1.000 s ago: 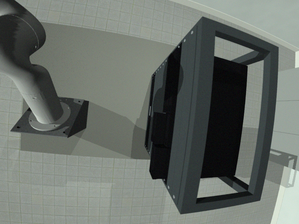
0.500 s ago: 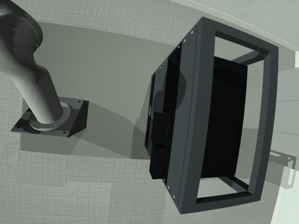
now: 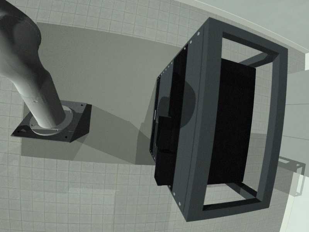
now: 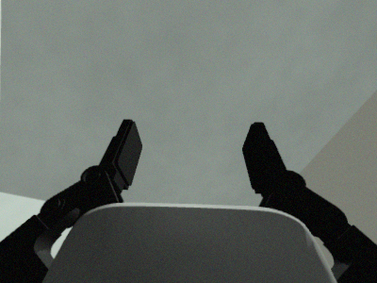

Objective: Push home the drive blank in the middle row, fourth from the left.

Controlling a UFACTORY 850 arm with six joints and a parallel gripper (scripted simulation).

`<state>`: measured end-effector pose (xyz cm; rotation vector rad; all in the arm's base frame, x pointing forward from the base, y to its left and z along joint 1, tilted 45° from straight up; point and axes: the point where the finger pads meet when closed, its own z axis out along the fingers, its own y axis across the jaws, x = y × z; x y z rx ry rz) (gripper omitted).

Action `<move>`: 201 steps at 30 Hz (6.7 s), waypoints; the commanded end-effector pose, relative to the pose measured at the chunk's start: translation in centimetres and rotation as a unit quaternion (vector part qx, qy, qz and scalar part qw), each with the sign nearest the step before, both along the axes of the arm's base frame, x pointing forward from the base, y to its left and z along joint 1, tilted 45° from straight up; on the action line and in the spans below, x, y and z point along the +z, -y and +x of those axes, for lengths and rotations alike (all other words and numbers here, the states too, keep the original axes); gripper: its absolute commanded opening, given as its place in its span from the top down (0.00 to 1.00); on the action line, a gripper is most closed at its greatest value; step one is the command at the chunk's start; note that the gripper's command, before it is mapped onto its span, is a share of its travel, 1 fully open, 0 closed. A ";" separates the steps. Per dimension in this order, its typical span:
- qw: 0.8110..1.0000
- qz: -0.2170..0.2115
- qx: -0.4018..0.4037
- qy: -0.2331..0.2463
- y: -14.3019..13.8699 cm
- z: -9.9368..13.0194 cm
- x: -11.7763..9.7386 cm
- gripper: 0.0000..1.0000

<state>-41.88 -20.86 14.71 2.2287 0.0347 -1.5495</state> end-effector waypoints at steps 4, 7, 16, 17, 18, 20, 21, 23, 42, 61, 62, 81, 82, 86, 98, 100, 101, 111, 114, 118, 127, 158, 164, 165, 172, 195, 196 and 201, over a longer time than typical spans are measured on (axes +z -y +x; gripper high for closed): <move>0.993 -0.059 0.091 0.035 6.9 4.0 -0.8 0.00; 0.989 -0.076 0.119 0.049 8.9 5.5 -1.0 0.00; 0.971 -0.115 0.188 0.090 13.3 9.9 -1.5 0.00; 0.967 -0.122 0.202 0.099 14.1 10.8 -1.6 0.00; 0.962 -0.129 0.215 0.108 14.8 11.8 -1.7 0.00; 0.957 -0.136 0.228 0.117 15.6 12.8 -1.8 0.00; 0.952 -0.142 0.241 0.127 16.3 13.8 -1.9 0.00; 0.946 -0.148 0.253 0.136 17.0 14.8 -2.0 0.00; 0.853 -0.203 0.397 0.274 22.8 28.8 -2.7 0.00; 0.722 -0.208 0.503 0.428 23.3 43.6 -2.9 0.00; 0.712 -0.206 0.508 0.438 23.2 44.6 -2.9 0.00; 0.555 -0.156 0.565 0.590 18.3 58.1 -2.5 0.00; 0.555 -0.156 0.565 0.590 18.3 58.1 -2.5 0.00; 0.518 -0.137 0.571 0.622 16.6 60.7 -2.3 0.00; 0.425 -0.081 0.575 0.695 11.6 66.5 -1.8 0.00; 0.417 -0.075 0.574 0.700 11.2 66.9 -1.7 0.00; 0.409 -0.070 0.574 0.706 10.7 67.3 -1.7 0.00; 0.341 -0.018 0.565 0.751 6.4 70.6 -1.1 0.00; 0.323 -0.003 0.561 0.762 5.2 71.4 -1.0 0.00; 0.312 0.006 0.558 0.769 4.5 71.8 -0.9 0.00; 0.268 0.046 0.546 0.793 1.4 73.3 -0.5 0.00; 0.197 0.118 0.517 0.825 -3.9 75.2 0.3 0.00; 0.191 0.124 0.514 0.827 -4.4 75.3 0.4 0.00; 0.190 0.125 0.513 0.827 -4.5 75.3 0.4 0.00; 0.187 0.129 0.512 0.829 -4.7 75.4 0.4 0.00; 0.185 0.131 0.511 0.829 -4.9 75.4 0.5 0.00; 0.185 0.131 0.511 0.829 -4.9 75.4 0.5 0.00; 0.185 0.131 0.511 0.829 -4.9 75.4 0.5 0.00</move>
